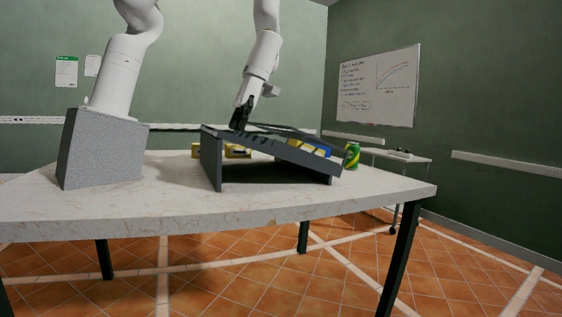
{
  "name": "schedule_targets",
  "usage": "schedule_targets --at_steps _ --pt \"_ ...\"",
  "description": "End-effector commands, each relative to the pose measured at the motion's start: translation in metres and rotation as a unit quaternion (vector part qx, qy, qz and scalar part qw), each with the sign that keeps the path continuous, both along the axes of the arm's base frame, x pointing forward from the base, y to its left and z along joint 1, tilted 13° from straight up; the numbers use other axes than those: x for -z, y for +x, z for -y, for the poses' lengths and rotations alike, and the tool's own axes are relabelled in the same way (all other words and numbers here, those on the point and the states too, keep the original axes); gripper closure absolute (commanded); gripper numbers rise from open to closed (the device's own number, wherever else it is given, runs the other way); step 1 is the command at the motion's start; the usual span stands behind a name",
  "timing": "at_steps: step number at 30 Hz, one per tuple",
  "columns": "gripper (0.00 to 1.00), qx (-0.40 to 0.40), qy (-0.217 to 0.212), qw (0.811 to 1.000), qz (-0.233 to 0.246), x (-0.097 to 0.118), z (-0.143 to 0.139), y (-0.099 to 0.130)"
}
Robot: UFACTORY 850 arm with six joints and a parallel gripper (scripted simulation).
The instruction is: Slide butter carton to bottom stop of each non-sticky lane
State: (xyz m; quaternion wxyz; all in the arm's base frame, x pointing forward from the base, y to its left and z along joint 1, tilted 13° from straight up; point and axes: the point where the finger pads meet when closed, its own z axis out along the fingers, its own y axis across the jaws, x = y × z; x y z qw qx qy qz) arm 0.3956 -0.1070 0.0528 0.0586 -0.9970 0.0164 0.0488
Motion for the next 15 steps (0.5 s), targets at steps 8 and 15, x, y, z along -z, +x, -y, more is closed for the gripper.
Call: schedule_targets --at_steps 8,15 --pt "0.22 0.0 0.0 1.0 0.001 -0.0005 0.0002 0.0006" --pt "0.22 0.0 0.0 1.0 0.001 -0.0005 0.0002 0.0006"
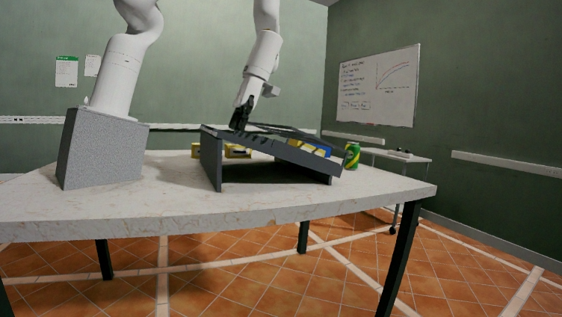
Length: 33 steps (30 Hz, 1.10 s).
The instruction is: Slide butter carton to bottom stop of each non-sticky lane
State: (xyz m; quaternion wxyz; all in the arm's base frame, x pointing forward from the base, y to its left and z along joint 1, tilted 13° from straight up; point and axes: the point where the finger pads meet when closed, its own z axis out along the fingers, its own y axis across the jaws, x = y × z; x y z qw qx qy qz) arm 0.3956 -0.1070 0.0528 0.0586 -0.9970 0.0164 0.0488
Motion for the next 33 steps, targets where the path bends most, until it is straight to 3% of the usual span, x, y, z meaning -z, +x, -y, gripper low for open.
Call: schedule_targets --at_steps 1,33 --pt "0.22 0.0 0.0 1.0 0.001 -0.0005 0.0002 0.0006" --pt "0.19 0.0 0.0 1.0 0.001 -0.0005 0.0002 0.0006"
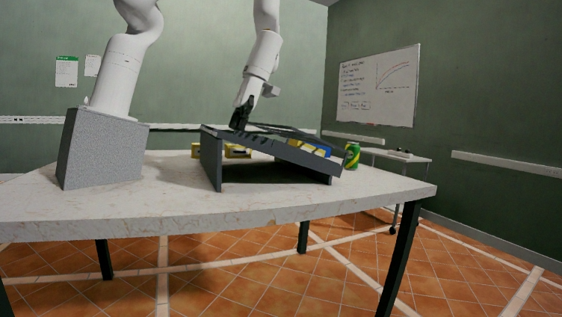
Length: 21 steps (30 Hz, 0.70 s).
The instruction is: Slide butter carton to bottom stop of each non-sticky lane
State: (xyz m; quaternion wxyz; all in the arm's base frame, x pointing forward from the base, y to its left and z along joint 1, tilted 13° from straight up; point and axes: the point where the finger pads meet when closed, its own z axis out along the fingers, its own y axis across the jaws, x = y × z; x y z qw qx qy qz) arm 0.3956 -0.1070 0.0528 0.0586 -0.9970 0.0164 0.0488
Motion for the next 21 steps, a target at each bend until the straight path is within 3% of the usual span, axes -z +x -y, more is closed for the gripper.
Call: schedule_targets --at_steps 1,21 --pt "0.19 0.0 0.0 1.0 0.001 -0.0005 0.0002 0.0006" --pt "0.17 0.0 0.0 1.0 0.001 -0.0005 0.0002 0.0006"
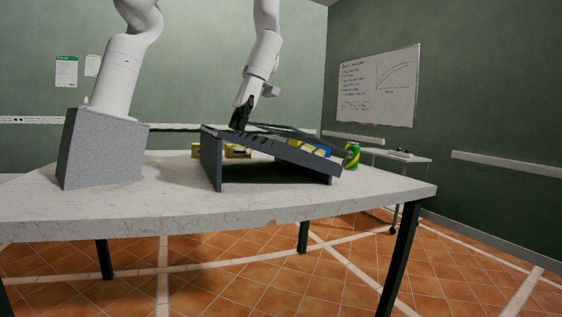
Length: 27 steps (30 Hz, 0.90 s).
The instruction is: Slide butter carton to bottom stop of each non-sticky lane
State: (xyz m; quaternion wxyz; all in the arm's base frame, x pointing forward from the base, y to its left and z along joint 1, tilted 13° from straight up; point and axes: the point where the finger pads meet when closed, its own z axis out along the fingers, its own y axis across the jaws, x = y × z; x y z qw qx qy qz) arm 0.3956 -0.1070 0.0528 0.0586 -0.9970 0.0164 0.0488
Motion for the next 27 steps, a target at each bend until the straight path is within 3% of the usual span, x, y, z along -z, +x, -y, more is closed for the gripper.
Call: schedule_targets --at_steps 1,27 --pt "0.17 0.0 0.0 1.0 0.001 -0.0005 0.0002 0.0006" --pt "0.14 0.0 0.0 1.0 0.001 -0.0005 0.0002 0.0006"
